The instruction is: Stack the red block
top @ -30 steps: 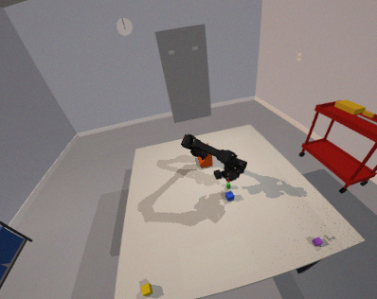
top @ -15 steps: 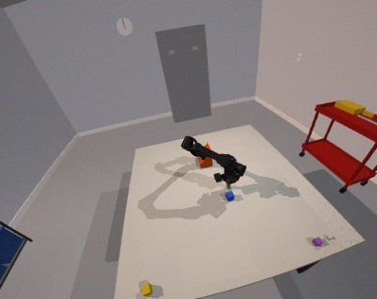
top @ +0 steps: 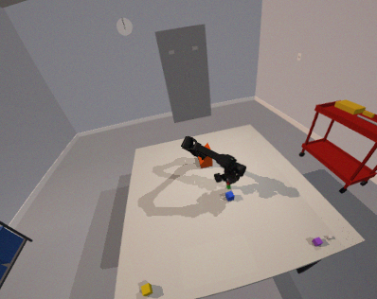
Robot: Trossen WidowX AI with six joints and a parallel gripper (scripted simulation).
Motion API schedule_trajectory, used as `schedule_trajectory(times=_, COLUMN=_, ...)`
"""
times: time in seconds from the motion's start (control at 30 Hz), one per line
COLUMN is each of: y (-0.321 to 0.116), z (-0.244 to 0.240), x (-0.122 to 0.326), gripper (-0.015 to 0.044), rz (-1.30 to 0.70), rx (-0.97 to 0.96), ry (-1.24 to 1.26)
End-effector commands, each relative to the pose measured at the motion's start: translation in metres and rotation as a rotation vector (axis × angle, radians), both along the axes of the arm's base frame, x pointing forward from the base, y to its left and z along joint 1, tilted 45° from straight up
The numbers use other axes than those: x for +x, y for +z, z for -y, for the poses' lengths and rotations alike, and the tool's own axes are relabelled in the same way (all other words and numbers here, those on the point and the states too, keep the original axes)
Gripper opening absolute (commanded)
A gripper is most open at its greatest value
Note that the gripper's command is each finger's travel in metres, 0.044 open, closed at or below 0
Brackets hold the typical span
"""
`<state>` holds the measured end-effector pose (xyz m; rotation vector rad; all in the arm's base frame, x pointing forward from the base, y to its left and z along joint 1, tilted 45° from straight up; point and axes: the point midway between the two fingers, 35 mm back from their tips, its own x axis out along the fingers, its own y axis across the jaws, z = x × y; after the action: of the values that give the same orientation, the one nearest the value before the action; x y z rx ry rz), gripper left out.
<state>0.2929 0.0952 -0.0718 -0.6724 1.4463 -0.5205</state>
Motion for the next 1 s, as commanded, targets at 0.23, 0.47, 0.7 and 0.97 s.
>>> schedule_trajectory(times=0.23, y=-0.0012, z=0.001, x=0.0001, gripper=0.0, rz=-0.003, rx=-0.003, ry=0.005)
schedule_trajectory(times=0.47, y=-0.0006, z=0.0004, x=0.0, gripper=0.0053, rz=0.0, rx=0.0, ry=0.001)
schedule_trajectory(times=0.7, y=-0.0006, z=0.0004, x=0.0, gripper=0.0236, rz=0.0, rx=0.0, ry=0.001)
schedule_trajectory(times=0.97, y=-0.0006, z=0.0004, x=0.0, gripper=0.044, rz=0.0, rx=0.0, ry=0.001)
